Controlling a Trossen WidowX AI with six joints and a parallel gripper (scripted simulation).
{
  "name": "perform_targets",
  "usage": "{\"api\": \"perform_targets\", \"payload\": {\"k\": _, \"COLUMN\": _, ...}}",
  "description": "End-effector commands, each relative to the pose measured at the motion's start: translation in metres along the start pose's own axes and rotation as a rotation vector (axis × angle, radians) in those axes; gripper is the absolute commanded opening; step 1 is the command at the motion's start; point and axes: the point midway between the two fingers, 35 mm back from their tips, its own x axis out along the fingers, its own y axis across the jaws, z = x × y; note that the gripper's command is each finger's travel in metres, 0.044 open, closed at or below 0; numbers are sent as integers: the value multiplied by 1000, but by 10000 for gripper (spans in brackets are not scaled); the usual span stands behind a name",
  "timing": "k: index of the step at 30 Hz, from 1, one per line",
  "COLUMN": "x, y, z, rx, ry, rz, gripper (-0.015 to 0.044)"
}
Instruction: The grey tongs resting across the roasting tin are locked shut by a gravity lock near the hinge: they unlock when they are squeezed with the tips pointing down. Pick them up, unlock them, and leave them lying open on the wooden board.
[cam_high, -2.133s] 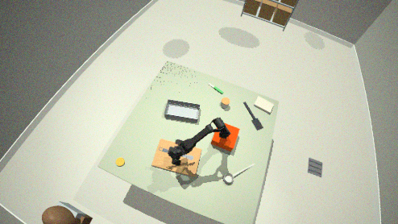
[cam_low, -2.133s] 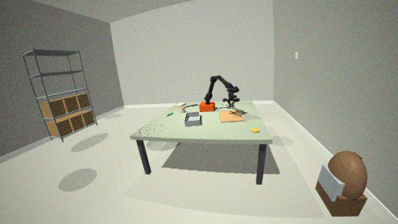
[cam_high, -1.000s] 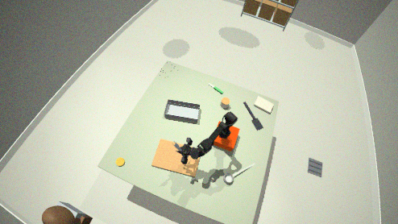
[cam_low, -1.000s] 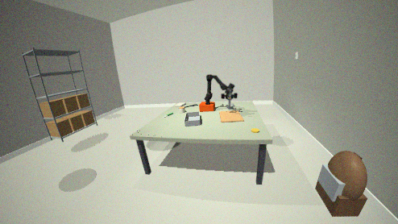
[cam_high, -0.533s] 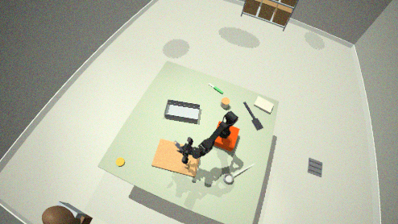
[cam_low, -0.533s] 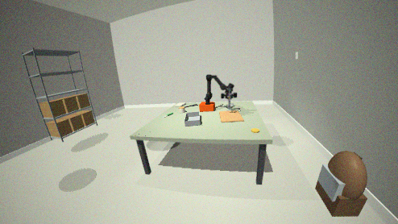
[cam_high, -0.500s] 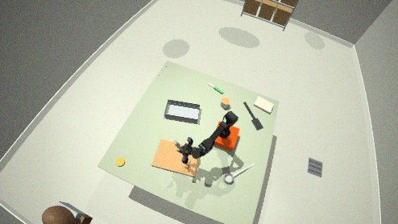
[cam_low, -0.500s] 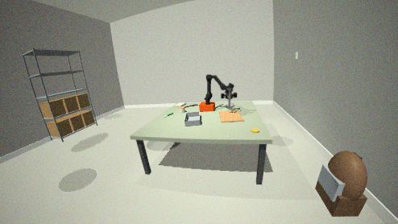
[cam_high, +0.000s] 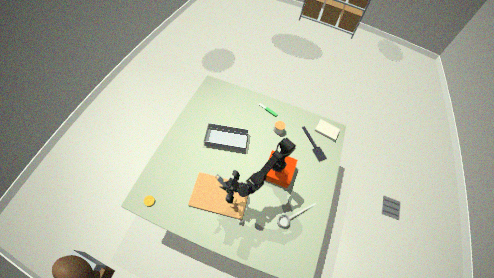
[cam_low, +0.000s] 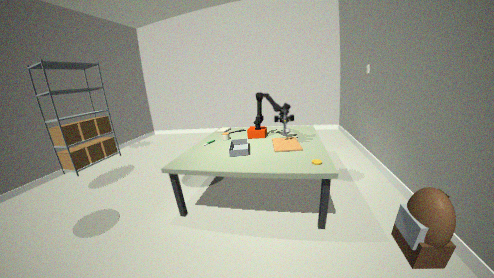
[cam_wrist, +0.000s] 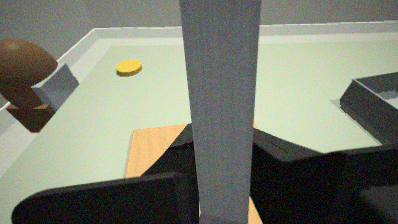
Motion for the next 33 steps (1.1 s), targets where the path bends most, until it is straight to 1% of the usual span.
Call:
{"api": "perform_targets", "payload": {"k": 1, "x": -1, "y": -1, "z": 4, "rx": 6, "ry": -11, "rz": -2, "gripper": -150}}
{"api": "perform_targets", "payload": {"k": 11, "x": 3, "y": 2, "z": 2, "rx": -7, "ry": 14, "rz": 2, "gripper": -150}}
{"api": "perform_targets", "payload": {"k": 33, "x": 49, "y": 19, "z": -21, "rx": -114, "ry": 382, "rz": 36, "gripper": -150}}
